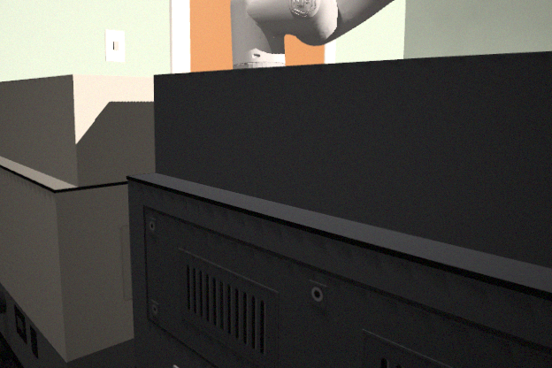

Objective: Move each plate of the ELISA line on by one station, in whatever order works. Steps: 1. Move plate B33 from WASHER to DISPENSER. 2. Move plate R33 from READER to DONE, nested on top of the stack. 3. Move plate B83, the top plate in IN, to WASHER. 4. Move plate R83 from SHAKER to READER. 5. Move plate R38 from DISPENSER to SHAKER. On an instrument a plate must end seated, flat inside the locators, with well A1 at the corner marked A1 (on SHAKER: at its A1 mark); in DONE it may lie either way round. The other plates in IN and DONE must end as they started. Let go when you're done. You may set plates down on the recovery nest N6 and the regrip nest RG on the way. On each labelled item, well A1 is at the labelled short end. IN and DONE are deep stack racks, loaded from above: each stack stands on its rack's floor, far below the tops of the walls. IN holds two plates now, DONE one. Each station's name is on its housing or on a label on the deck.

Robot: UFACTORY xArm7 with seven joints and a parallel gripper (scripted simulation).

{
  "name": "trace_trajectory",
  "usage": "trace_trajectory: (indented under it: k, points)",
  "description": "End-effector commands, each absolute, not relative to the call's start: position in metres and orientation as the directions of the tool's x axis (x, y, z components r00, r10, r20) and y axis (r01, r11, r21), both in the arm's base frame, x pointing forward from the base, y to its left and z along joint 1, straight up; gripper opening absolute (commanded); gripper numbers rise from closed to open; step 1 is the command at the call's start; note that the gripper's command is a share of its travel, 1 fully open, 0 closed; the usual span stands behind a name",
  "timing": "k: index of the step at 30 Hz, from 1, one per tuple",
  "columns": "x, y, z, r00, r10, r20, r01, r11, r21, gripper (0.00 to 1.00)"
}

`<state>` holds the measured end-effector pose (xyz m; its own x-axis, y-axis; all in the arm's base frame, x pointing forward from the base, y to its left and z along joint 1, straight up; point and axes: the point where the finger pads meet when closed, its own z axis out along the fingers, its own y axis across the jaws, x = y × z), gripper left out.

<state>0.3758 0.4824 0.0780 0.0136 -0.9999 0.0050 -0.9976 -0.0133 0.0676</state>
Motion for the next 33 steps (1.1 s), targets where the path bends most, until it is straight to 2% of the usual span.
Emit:
trace_trajectory:
  k: [1,33]
  points:
    - [0.3768,0.4835,0.0797,0.014,-1.0,0.001,-0.998,-0.014,0.064,1.0]
    - [0.3761,0.4835,0.0703,0.014,-1.0,0.001,-0.998,-0.014,0.064,1.0]
